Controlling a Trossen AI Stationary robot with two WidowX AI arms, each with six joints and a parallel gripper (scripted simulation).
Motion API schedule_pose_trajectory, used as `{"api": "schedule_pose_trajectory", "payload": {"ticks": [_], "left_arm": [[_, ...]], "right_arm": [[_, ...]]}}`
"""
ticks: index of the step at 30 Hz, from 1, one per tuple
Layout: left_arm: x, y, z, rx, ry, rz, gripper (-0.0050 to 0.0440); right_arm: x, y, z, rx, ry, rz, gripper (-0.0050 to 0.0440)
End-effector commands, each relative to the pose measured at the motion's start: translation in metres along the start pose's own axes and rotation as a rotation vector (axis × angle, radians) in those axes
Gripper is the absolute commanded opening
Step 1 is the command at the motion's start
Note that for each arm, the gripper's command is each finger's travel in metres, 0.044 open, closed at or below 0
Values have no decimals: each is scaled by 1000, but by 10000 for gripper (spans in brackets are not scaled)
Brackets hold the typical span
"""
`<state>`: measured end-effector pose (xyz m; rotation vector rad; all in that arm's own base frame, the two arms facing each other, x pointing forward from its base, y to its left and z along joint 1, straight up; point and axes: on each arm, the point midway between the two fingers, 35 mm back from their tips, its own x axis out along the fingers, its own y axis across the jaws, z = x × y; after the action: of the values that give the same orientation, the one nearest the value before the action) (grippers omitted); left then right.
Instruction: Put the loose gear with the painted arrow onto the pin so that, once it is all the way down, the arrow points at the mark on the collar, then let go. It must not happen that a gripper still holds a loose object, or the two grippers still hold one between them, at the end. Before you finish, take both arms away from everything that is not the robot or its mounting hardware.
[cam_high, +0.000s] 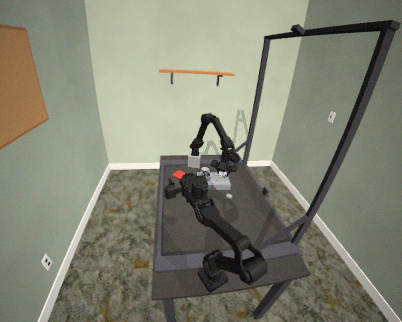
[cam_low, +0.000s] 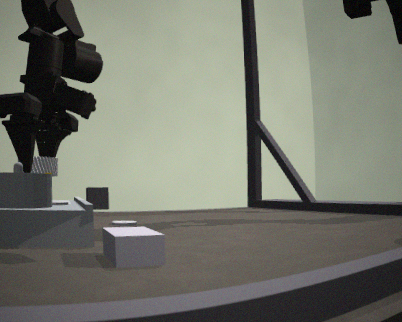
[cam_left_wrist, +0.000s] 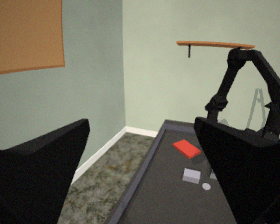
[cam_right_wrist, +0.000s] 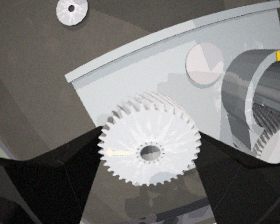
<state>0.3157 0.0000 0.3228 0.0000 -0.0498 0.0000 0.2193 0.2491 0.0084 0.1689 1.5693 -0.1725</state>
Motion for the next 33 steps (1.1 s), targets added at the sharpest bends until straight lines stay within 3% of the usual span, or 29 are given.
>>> {"api": "schedule_pose_trajectory", "payload": {"ticks": [1,31,33], "left_arm": [[-1,0,9,0,-22,0,400],[-1,0,9,0,-22,0,400],[-1,0,9,0,-22,0,400]], "right_arm": [[-21,0,8,143,-24,49,0],[-58,-66,46,1592,5,66,0],[-58,-66,46,1592,5,66,0]]}}
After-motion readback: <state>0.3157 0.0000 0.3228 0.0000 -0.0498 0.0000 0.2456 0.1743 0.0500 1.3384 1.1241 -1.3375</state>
